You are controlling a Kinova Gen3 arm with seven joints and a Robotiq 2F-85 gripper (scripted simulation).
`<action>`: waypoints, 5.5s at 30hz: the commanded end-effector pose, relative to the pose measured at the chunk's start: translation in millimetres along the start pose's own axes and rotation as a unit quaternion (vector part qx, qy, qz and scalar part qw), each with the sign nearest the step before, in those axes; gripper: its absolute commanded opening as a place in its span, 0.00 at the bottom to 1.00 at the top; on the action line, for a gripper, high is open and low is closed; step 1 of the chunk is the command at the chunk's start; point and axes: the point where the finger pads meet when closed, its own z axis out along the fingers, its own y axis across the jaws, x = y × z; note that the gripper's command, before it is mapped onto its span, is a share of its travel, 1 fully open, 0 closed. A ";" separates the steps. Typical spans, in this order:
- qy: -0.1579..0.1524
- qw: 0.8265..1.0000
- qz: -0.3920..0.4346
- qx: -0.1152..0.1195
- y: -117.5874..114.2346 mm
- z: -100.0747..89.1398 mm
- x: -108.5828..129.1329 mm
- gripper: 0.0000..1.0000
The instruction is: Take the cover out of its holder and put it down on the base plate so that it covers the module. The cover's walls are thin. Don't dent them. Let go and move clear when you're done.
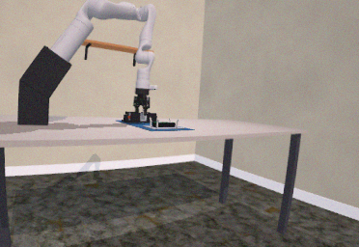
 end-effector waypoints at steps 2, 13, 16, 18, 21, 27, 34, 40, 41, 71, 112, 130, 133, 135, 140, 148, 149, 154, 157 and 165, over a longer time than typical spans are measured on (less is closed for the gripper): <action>0.001 1.000 0.000 -0.002 3.1 4.6 0.8 1.00; 0.001 1.000 0.000 -0.002 4.3 10.2 1.5 1.00; 0.001 1.000 0.000 -0.002 4.3 10.2 1.5 1.00; 0.001 1.000 0.000 -0.002 4.3 10.2 1.5 1.00; -0.002 1.000 -0.003 -0.002 2.9 9.2 -1.1 1.00; 0.000 1.000 -0.001 -0.002 4.1 9.3 1.9 1.00; 0.001 1.000 0.000 -0.002 4.5 9.3 2.9 1.00; -0.001 1.000 -0.001 -0.003 3.8 9.0 1.0 1.00; 0.000 1.000 -0.001 -0.003 3.9 8.9 1.4 1.00; 0.000 1.000 -0.001 -0.002 3.0 8.4 1.2 0.70; 0.000 1.000 -0.001 -0.001 2.9 8.2 1.3 0.00; 0.000 1.000 -0.001 -0.001 2.9 8.1 1.4 0.00; 0.000 1.000 -0.001 -0.001 2.9 8.1 1.4 0.00; 0.000 1.000 -0.001 -0.001 2.9 8.1 1.4 0.00; 0.000 1.000 -0.001 -0.001 2.9 2.1 1.3 0.00; 0.000 1.000 -0.001 -0.001 2.8 -21.9 1.3 0.00; 0.000 1.000 -0.001 -0.001 2.8 -21.9 1.3 0.00; 0.000 1.000 -0.001 -0.001 2.8 -21.9 1.3 0.00; 0.000 1.000 0.001 -0.001 3.1 -23.1 0.5 0.00; 0.000 1.000 0.001 -0.001 3.0 -47.1 0.4 0.00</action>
